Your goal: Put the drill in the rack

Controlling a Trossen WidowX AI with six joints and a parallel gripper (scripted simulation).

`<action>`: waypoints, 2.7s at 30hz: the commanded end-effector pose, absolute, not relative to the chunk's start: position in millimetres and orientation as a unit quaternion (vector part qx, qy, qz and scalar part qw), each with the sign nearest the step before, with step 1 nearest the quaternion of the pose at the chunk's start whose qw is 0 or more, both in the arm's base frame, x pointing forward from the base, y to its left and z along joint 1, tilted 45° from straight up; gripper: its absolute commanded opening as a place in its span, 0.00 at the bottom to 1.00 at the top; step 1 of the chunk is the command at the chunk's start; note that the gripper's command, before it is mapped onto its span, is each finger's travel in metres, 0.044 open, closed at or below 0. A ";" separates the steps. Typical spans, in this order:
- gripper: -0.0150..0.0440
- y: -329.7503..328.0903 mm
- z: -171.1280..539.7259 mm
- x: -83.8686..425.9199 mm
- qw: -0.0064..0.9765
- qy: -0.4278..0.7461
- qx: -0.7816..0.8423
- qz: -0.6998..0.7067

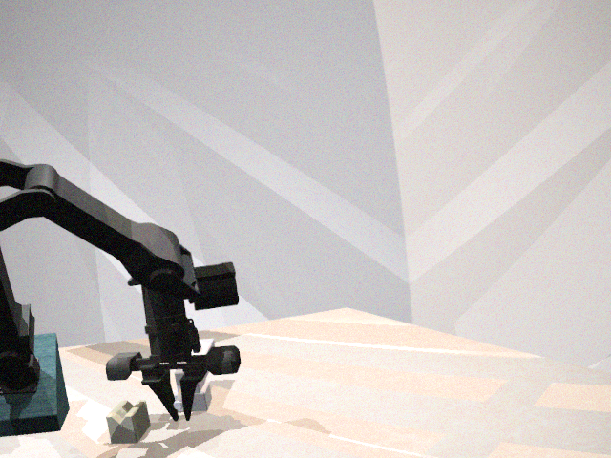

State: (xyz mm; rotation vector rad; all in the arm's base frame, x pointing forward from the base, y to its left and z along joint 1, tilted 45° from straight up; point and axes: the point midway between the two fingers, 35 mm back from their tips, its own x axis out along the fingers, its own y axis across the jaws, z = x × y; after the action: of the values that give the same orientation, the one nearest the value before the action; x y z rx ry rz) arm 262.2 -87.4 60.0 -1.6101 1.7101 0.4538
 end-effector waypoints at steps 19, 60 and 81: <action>1.00 -83.5 53.8 264.2 0.366 0.666 -0.626 0.176; 0.47 -80.1 47.8 267.2 0.364 0.664 -0.629 0.175; 0.25 -77.7 49.3 264.6 0.366 0.665 -0.626 0.176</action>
State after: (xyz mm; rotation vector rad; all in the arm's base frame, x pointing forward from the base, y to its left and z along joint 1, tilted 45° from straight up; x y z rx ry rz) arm 265.5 -79.2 48.6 -1.6132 1.7128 0.4488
